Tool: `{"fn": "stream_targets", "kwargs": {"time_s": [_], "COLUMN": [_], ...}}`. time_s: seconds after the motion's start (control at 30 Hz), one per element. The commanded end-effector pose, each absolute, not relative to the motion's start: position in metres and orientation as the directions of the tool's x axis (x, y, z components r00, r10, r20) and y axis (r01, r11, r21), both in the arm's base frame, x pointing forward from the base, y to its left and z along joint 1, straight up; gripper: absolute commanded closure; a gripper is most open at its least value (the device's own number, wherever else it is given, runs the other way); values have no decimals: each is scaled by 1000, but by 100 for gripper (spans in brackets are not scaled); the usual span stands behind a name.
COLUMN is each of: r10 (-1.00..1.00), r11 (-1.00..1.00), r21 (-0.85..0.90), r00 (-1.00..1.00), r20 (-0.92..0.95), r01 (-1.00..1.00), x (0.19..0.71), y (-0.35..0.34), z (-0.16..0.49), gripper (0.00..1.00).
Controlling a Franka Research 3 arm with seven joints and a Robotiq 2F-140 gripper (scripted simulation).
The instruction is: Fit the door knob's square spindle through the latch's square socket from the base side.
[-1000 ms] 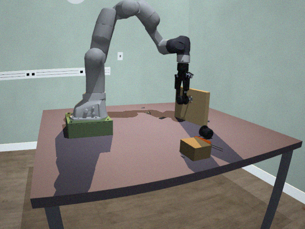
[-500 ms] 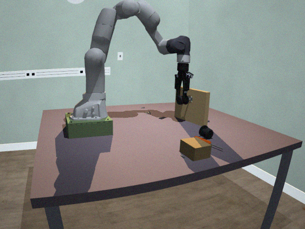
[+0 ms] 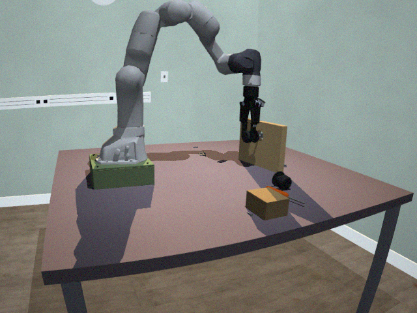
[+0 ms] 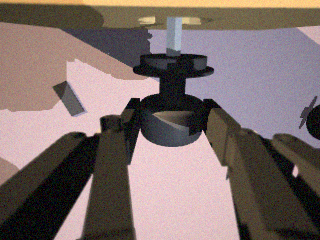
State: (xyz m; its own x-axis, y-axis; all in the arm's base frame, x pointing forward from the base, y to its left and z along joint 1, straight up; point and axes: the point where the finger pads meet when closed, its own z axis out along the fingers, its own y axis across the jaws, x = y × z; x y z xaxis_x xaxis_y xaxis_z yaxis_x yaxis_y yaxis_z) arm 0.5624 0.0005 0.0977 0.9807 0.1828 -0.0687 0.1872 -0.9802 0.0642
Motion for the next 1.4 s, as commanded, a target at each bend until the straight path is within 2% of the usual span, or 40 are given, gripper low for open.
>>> {"fn": "stream_targets", "kwargs": {"time_s": [0.0,1.37], "r10": [181,181], "r11": [-980,-980], "r21": [67,67], "r00": [981,981], "r20": [-66,-66], "r01": [185,185], "x": [564,571], "y": [1,2], "z": [99,99], "gripper": [58,58]}}
